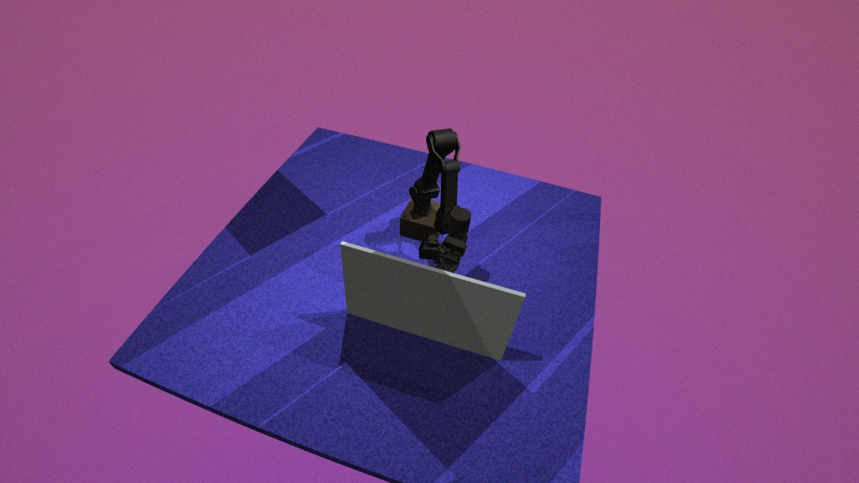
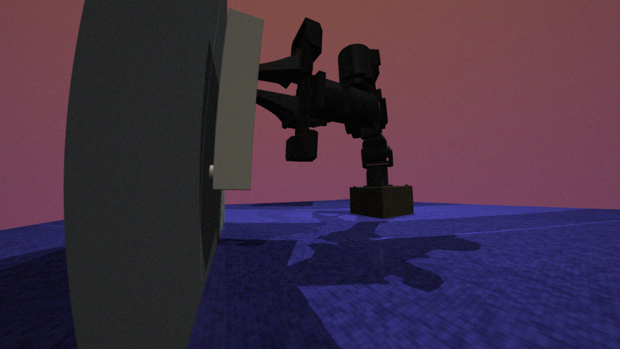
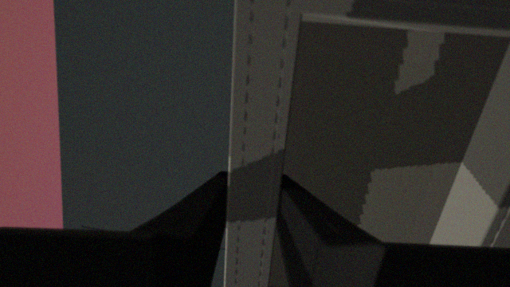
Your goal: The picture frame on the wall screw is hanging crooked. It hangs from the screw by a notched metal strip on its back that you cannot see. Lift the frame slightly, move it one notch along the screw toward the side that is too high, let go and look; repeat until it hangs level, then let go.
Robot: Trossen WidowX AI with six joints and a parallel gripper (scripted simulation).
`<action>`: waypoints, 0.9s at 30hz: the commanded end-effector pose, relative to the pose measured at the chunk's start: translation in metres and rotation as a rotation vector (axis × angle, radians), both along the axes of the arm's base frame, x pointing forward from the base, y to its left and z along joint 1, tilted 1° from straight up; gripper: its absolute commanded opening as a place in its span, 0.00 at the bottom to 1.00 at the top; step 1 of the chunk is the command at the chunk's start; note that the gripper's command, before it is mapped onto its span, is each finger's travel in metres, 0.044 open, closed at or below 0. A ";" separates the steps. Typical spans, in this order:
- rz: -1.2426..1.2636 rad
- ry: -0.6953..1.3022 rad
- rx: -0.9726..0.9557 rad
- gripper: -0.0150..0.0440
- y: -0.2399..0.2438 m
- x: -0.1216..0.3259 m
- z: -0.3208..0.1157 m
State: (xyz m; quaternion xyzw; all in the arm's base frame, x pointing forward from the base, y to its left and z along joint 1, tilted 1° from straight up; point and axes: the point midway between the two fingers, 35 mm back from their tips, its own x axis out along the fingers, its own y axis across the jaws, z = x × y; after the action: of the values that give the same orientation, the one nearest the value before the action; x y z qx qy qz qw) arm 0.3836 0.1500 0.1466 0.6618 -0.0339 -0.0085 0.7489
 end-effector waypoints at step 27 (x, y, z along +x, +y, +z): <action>0.002 -0.004 0.005 0.25 0.001 0.000 0.010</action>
State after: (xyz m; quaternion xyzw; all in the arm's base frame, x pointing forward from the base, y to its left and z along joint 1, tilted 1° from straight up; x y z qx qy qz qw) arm 0.3832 0.1510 0.1521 0.6603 -0.0304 -0.0097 0.7503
